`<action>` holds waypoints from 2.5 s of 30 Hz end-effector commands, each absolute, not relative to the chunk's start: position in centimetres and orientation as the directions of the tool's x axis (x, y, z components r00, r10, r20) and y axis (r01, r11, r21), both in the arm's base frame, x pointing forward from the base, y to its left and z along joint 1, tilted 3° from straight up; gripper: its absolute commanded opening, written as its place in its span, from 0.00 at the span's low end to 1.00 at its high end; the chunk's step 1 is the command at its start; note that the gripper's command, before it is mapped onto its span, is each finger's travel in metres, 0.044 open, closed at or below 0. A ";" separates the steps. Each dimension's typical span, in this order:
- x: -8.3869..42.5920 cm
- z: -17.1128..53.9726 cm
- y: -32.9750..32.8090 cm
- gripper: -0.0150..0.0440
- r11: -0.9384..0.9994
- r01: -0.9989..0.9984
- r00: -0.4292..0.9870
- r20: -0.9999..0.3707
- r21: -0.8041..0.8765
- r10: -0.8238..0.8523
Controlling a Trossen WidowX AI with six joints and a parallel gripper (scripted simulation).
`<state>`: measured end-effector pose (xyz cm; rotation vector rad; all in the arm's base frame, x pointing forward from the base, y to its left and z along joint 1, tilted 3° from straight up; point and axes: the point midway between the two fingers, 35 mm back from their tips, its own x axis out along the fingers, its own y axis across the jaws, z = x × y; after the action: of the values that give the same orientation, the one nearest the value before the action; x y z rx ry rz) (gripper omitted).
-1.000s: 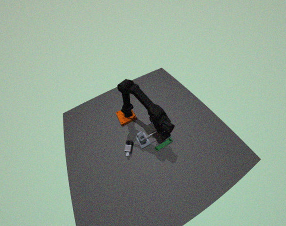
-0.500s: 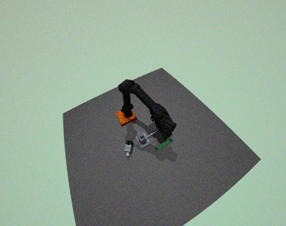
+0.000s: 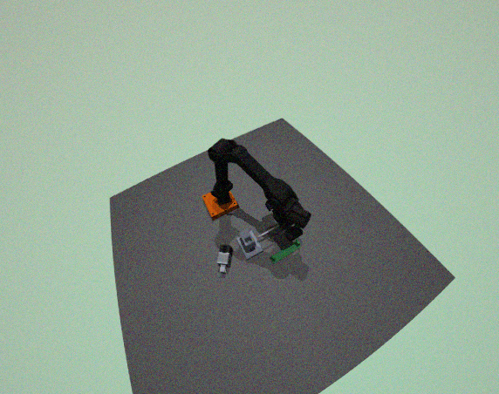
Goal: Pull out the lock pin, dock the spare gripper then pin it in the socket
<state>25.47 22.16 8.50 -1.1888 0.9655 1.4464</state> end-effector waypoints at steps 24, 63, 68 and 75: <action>24.9 10.8 22.0 0.25 -0.195 -0.981 -0.055 -0.982 0.019 0.181; 32.2 12.6 28.4 0.25 -0.236 -0.972 -0.051 -0.982 0.007 0.183; 32.5 12.5 28.6 0.25 -0.238 -0.971 -0.052 -0.982 0.007 0.184; 32.5 11.4 28.7 0.25 -0.238 -0.971 -0.055 -0.982 0.010 0.182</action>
<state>32.50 28.62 11.95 -1.2146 0.9682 1.4839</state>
